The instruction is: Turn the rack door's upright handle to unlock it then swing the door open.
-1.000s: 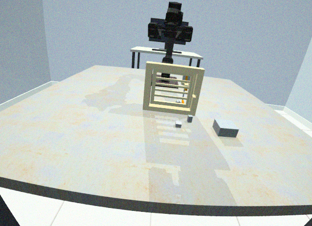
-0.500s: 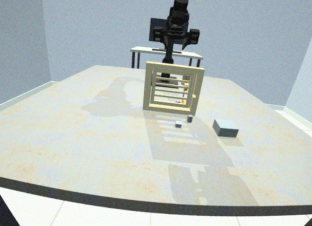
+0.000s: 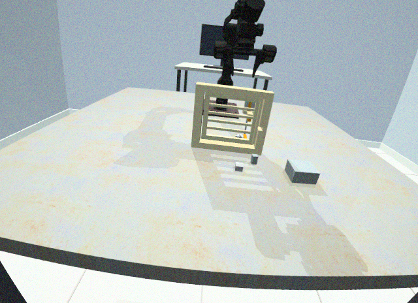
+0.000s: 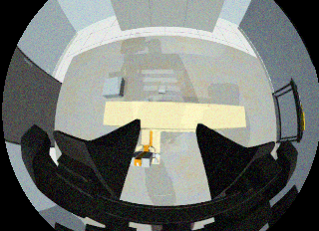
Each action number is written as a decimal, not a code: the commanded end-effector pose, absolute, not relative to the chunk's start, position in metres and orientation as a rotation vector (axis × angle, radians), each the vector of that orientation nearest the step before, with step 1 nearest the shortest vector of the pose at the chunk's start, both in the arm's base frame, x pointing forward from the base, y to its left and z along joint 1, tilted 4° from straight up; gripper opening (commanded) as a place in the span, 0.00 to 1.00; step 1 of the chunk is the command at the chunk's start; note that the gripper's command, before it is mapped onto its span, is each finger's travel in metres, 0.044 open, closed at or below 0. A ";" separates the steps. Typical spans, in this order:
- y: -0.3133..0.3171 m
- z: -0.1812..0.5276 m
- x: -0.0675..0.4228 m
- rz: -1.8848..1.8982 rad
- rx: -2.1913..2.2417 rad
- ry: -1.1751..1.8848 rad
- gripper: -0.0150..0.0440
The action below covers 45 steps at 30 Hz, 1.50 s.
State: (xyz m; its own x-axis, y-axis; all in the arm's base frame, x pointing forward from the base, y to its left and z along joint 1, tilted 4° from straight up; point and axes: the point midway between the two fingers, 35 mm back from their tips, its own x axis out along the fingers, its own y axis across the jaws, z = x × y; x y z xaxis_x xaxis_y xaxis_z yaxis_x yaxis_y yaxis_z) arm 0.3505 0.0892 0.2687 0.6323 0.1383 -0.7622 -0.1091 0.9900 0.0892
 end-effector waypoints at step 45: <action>0.130 0.221 0.314 0.117 -0.081 1.428 0.73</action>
